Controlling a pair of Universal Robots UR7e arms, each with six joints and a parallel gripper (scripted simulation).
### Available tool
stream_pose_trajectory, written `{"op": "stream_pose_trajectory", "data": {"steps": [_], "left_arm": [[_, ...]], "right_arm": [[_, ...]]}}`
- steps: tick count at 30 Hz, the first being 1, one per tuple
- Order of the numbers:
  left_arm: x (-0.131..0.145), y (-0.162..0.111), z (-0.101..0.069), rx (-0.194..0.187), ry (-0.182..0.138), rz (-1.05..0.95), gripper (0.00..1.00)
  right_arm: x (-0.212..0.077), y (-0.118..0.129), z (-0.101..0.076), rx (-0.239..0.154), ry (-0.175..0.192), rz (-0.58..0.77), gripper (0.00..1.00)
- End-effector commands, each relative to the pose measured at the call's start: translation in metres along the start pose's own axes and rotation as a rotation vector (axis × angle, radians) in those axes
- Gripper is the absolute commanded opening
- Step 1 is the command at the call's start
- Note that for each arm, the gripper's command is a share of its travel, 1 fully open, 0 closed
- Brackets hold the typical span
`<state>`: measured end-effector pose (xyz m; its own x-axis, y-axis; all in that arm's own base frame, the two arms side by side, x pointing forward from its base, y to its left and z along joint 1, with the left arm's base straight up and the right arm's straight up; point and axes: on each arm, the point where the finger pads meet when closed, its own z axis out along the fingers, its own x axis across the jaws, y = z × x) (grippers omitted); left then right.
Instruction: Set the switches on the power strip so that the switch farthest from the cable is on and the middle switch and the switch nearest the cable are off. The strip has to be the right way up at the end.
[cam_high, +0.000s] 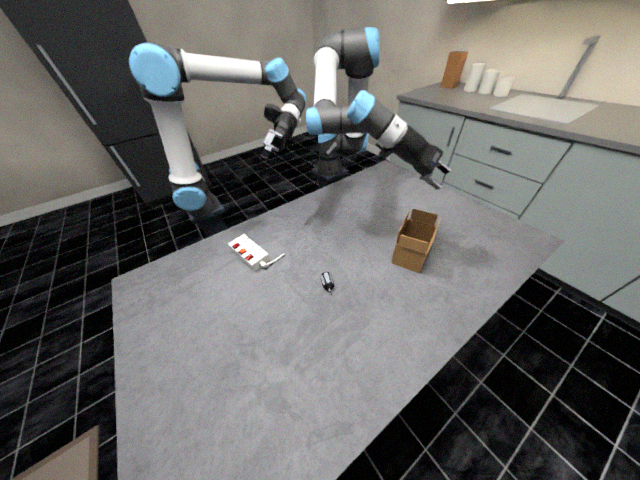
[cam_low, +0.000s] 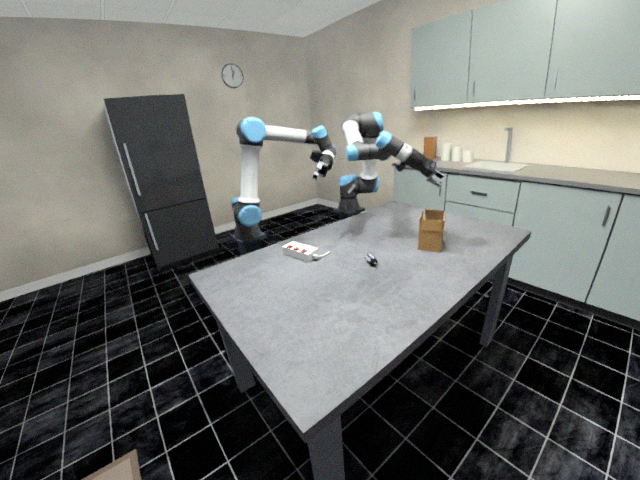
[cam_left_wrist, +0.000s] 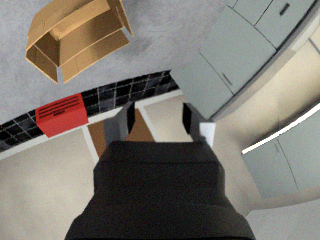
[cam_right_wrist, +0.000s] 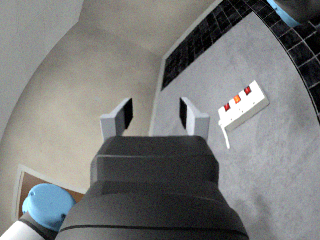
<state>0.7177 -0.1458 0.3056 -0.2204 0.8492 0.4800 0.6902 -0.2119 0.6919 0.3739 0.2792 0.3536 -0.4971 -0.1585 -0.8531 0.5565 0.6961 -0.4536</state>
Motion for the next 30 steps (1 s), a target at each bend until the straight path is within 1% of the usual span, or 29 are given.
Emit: {"op": "stream_pose_trajectory", "data": {"steps": [1, 15, 22, 28, 30], "left_arm": [[0.001, 0.001, -0.001, -0.002, 0.000, -0.003, 1.00], [0.001, 0.001, -0.001, -0.002, 0.000, -0.003, 1.00], [0.001, 0.001, -0.001, -0.002, 0.000, -0.003, 1.00], [0.001, 0.001, -0.001, -0.002, 0.000, -0.003, 1.00], [0.001, 0.001, -0.001, -0.002, 0.000, -0.003, 1.00]], "right_arm": [[0.000, 0.000, 0.000, 0.000, 0.001, 0.001, 1.00], [0.001, -0.003, 0.011, 0.021, 0.022, 0.011, 1.00], [0.003, -0.009, 0.029, 0.055, 0.057, 0.029, 1.00], [0.006, -0.018, 0.052, 0.101, 0.105, 0.053, 1.00], [0.006, -0.018, 0.052, 0.101, 0.105, 0.053, 1.00]]}}
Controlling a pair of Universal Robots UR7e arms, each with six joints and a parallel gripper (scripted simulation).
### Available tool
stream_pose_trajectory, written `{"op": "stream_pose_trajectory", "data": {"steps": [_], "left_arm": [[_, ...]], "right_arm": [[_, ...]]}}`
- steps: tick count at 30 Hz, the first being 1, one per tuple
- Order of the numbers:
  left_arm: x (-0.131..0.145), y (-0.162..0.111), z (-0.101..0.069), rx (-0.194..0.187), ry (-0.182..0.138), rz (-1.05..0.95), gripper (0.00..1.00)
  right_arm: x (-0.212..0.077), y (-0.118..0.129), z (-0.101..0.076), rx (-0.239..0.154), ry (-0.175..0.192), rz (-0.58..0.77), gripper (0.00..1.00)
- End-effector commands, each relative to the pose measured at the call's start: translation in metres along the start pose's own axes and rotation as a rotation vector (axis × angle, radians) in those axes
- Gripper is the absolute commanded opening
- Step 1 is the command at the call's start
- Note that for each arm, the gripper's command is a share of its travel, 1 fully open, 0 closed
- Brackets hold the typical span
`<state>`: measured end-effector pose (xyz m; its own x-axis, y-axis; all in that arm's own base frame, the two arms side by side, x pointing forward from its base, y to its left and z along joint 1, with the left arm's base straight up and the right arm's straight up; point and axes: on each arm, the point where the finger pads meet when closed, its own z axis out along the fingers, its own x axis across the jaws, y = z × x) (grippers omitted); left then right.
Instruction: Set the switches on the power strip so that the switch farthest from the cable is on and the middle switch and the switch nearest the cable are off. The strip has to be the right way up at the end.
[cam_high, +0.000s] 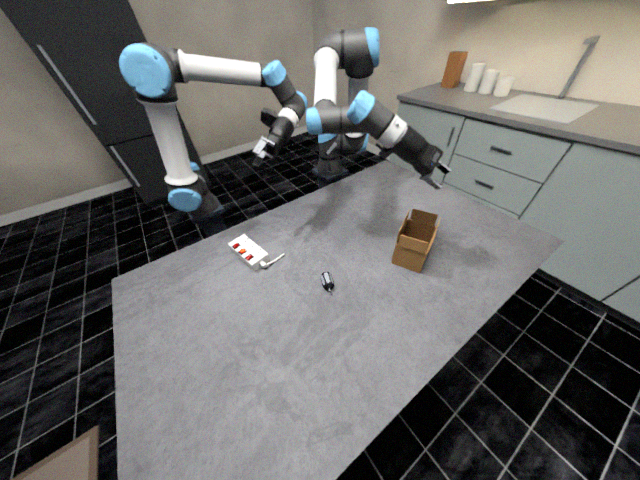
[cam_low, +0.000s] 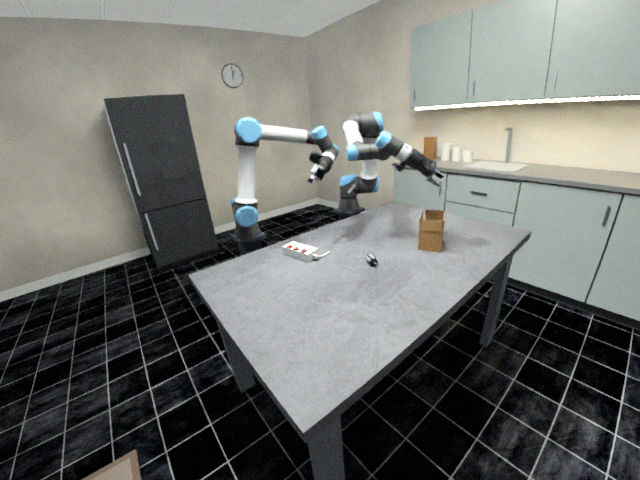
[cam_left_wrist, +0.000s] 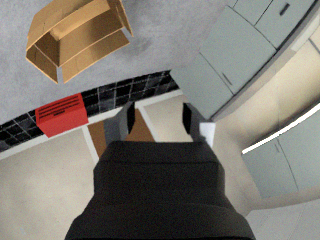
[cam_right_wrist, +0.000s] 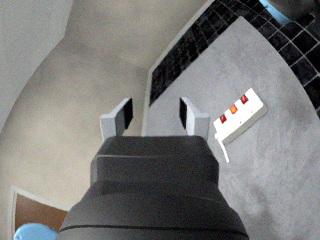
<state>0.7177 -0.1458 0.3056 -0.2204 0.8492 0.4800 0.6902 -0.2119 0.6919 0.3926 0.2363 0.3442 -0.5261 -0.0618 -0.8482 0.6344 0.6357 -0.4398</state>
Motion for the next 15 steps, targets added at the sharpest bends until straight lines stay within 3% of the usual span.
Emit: {"op": "stream_pose_trajectory", "data": {"steps": [1, 8, 15], "left_arm": [[0.001, 0.001, -0.001, -0.002, 0.000, -0.003, 1.00], [0.001, 0.001, -0.001, -0.002, 0.000, -0.003, 1.00], [0.001, 0.001, -0.001, -0.002, 0.000, -0.003, 1.00]], "right_arm": [[0.000, -0.003, 0.012, 0.022, 0.024, 0.013, 1.00], [0.003, -0.016, 0.051, 0.098, 0.104, 0.056, 1.00], [0.011, -0.036, 0.099, 0.195, 0.207, 0.115, 1.00]]}}
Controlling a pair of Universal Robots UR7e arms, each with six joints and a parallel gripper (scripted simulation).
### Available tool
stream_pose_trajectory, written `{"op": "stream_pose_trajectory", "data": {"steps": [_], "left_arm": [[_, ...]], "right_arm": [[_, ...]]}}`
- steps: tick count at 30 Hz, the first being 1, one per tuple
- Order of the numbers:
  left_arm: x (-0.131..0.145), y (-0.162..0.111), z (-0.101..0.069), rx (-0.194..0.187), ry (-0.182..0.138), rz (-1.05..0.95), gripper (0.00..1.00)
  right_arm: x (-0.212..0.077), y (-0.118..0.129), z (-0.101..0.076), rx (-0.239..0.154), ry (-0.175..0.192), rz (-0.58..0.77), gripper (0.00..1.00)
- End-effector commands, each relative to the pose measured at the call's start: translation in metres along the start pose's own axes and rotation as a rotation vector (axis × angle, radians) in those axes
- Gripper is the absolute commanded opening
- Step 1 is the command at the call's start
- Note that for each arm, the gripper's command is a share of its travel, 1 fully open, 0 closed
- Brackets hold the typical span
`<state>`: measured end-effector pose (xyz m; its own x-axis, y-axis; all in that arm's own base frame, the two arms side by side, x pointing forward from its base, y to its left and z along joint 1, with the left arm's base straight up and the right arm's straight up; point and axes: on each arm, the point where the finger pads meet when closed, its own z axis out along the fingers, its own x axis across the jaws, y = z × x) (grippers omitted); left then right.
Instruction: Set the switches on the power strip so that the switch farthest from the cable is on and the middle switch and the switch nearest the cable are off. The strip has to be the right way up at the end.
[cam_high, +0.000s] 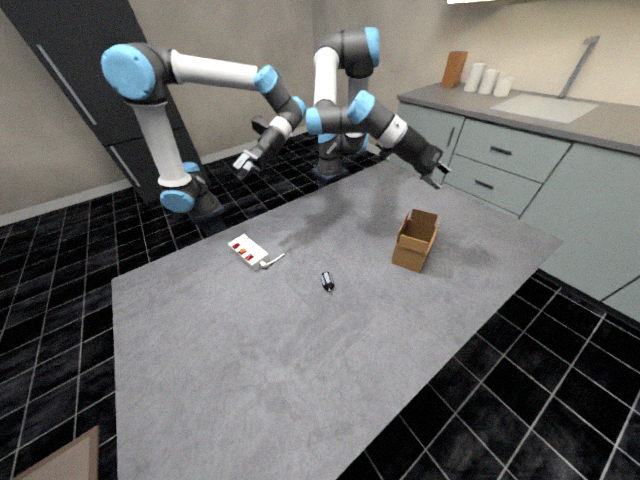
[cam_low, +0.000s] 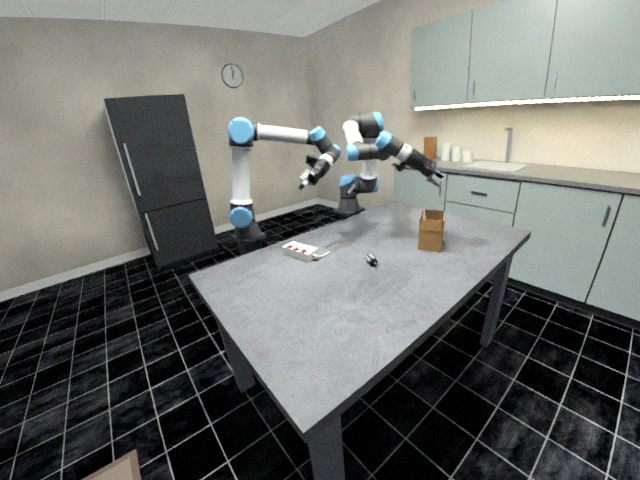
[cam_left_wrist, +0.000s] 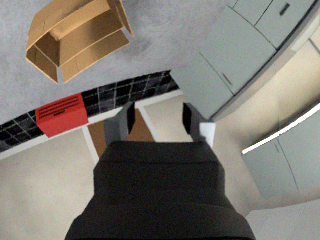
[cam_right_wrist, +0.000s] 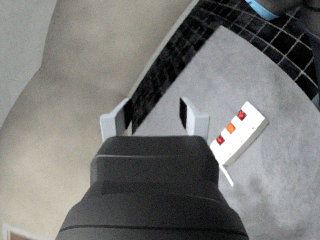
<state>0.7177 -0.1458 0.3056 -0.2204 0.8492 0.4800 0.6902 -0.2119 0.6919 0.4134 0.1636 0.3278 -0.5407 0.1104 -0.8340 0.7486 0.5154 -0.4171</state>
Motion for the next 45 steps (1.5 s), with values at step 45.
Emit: {"op": "stream_pose_trajectory", "data": {"steps": [45], "left_arm": [[0.001, 0.001, -0.001, -0.002, 0.000, -0.003, 1.00]], "right_arm": [[0.082, -0.212, 0.323, 0.702, 0.853, 0.731, 1.00]]}}
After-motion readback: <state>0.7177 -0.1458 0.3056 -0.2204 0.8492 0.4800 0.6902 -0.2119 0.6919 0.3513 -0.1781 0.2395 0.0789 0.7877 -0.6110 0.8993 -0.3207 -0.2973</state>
